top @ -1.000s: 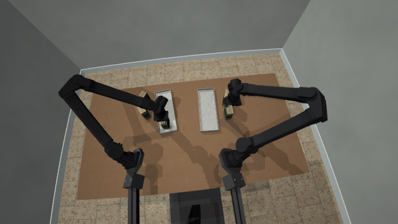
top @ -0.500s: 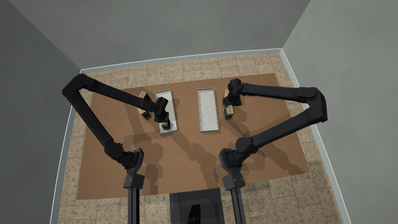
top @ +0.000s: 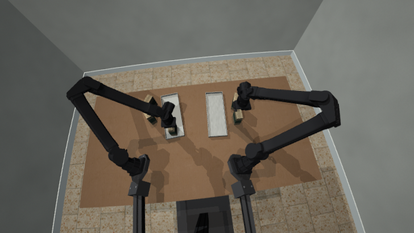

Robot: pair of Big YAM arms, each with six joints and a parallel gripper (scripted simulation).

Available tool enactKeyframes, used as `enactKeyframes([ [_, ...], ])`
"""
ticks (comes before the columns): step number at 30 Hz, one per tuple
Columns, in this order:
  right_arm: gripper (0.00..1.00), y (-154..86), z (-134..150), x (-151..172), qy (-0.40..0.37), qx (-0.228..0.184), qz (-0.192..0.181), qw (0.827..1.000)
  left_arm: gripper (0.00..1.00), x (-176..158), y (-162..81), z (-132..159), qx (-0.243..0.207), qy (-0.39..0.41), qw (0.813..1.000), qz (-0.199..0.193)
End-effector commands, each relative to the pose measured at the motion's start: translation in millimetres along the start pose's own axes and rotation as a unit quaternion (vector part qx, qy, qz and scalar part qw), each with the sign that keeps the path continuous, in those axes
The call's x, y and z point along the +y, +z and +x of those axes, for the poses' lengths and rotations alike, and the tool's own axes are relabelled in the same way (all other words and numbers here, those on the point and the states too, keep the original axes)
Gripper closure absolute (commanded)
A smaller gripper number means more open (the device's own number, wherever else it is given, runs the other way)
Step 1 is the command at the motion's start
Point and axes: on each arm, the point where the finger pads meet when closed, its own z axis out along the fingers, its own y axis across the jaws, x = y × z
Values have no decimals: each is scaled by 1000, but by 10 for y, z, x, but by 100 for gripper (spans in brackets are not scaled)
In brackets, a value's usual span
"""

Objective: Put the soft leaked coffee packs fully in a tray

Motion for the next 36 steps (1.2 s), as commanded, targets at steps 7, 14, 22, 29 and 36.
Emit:
enactKeyframes([
  [7,24,-57,-86,-29,7,-9,1,1000,77,-62,-108,-161,-23,-1,1000,10],
  [14,24,-57,-86,-29,7,-9,1,1000,77,-62,-108,-161,-23,-1,1000,10],
  [22,24,-57,-86,-29,7,-9,1,1000,77,-62,-108,-161,-23,-1,1000,10],
  [29,24,-57,-86,-29,7,-9,1,1000,77,-62,-108,-161,-23,-1,1000,10],
  [36,24,-57,-86,-29,7,-9,1,1000,77,-21,3,-99,-10,-2,1000,4],
])
